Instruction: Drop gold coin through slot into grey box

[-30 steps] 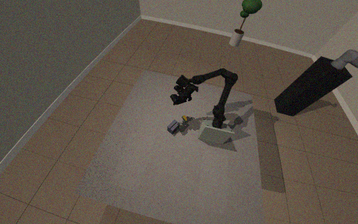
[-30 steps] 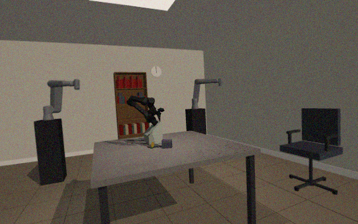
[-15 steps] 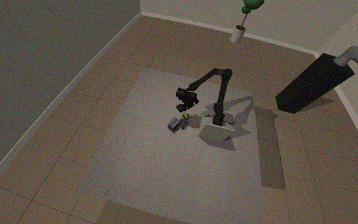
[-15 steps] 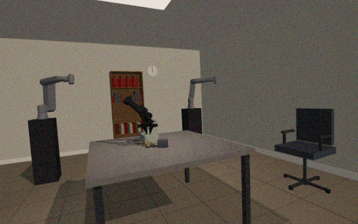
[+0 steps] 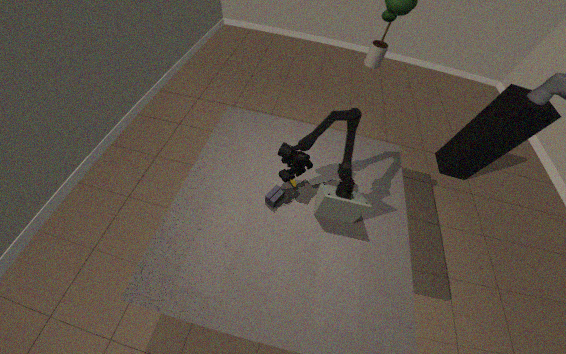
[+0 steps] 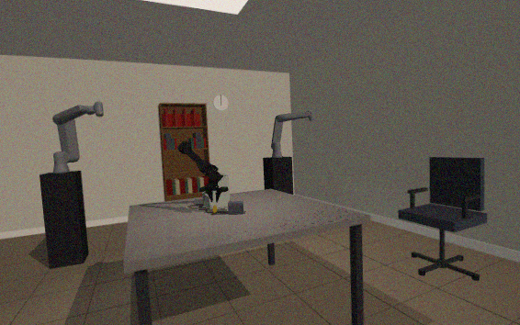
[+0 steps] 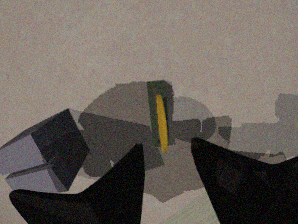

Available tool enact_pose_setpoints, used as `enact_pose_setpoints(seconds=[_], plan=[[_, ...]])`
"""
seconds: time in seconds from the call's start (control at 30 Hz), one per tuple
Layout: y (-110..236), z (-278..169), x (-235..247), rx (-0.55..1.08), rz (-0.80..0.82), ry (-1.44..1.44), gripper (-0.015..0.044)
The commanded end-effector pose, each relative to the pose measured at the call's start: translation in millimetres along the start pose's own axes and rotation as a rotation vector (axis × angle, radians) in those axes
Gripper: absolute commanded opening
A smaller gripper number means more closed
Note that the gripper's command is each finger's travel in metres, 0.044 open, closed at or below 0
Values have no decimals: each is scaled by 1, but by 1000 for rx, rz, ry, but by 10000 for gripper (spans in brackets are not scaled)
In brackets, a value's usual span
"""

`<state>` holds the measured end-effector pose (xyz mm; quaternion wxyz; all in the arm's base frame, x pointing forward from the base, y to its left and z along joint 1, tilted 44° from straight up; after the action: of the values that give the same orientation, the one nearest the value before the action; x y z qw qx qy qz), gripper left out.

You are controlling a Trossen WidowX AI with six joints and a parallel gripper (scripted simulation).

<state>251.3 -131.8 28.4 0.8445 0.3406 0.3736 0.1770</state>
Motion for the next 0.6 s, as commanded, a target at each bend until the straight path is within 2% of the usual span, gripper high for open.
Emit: enact_pose_setpoints(seconds=[0.0,0.57], plan=[[-6,-3,0,7,2,10,161],[-32,-2,1,9,3,10,161]])
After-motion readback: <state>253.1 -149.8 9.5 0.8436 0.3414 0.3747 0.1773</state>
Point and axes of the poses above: the point midway between the two fingers, 35 mm back from their tips, its own y axis back along the fingers, its own x axis across the jaws, z = x × y, the point moved 1 cm from there along y, back along the fingers, and after that the axes turned 1 degree about y, right-handed, at the moved point
